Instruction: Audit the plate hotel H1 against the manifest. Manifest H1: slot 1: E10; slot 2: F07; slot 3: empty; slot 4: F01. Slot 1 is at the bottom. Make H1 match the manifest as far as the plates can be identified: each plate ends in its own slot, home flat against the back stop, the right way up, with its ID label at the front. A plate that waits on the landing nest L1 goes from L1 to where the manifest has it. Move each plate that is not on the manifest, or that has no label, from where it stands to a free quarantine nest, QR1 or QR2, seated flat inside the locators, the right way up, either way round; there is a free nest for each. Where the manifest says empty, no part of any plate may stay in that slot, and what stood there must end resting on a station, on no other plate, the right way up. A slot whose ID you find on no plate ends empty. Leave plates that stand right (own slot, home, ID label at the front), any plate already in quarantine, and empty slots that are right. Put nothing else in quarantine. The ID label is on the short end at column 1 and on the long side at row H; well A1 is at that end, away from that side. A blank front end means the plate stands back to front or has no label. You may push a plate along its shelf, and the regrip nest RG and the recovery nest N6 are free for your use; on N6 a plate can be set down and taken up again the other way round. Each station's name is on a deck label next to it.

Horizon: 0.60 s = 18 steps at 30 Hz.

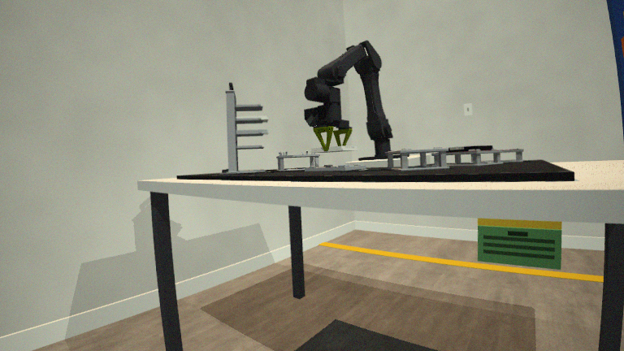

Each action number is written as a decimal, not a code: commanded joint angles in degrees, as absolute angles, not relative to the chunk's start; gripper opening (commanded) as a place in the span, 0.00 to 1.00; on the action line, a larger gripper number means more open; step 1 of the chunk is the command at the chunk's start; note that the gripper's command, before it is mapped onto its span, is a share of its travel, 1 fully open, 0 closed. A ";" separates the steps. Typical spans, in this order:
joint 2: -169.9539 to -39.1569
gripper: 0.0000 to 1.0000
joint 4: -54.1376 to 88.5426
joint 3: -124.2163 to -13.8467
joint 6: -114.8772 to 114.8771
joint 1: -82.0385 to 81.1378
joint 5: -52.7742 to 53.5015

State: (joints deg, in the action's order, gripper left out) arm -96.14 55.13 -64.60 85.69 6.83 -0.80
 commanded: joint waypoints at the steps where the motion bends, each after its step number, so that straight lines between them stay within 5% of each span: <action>1: -95.72 0.86 56.04 -65.25 85.74 6.84 -0.80; 18: -94.67 0.86 59.47 -67.63 85.78 6.79 -0.80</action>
